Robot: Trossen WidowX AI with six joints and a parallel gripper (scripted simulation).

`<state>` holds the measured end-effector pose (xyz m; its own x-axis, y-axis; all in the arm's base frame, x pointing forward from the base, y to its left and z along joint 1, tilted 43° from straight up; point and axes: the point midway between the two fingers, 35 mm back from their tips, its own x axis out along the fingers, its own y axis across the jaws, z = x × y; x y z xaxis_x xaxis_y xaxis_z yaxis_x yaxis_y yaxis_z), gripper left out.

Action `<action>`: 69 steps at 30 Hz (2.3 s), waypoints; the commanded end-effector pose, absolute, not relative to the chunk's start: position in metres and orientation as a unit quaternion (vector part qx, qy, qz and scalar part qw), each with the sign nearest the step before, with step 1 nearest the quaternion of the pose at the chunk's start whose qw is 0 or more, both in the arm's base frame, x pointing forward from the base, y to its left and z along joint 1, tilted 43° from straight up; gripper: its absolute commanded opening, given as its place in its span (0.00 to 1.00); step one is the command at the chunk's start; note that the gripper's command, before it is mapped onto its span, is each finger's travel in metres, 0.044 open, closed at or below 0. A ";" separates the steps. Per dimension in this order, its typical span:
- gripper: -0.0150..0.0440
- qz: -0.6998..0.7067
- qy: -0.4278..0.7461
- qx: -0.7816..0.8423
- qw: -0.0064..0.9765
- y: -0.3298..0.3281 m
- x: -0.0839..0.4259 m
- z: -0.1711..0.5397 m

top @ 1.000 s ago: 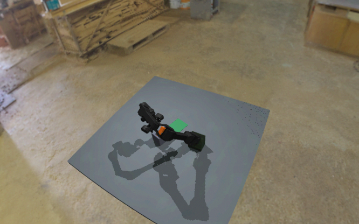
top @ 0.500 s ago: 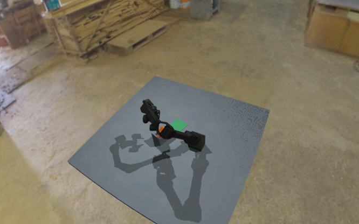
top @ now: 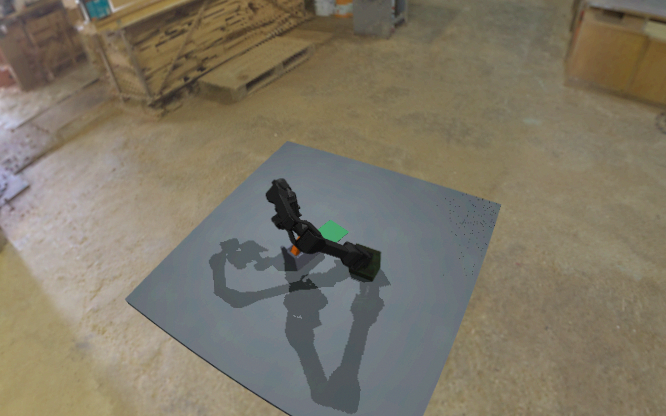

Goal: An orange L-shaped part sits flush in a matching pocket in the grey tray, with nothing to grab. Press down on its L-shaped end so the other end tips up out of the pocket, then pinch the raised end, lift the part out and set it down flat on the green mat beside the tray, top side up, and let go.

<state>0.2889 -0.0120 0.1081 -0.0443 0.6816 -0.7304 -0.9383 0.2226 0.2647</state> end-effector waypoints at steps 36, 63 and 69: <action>0.73 0.633 0.355 -0.210 0.655 0.020 0.285 0.055; 0.42 0.635 0.355 -0.213 0.653 0.031 0.283 0.043; 0.25 0.635 0.355 -0.213 0.653 0.031 0.283 0.043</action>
<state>0.2829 0.0311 0.0430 -0.0572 0.6776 -0.7332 -0.9790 0.1059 0.1743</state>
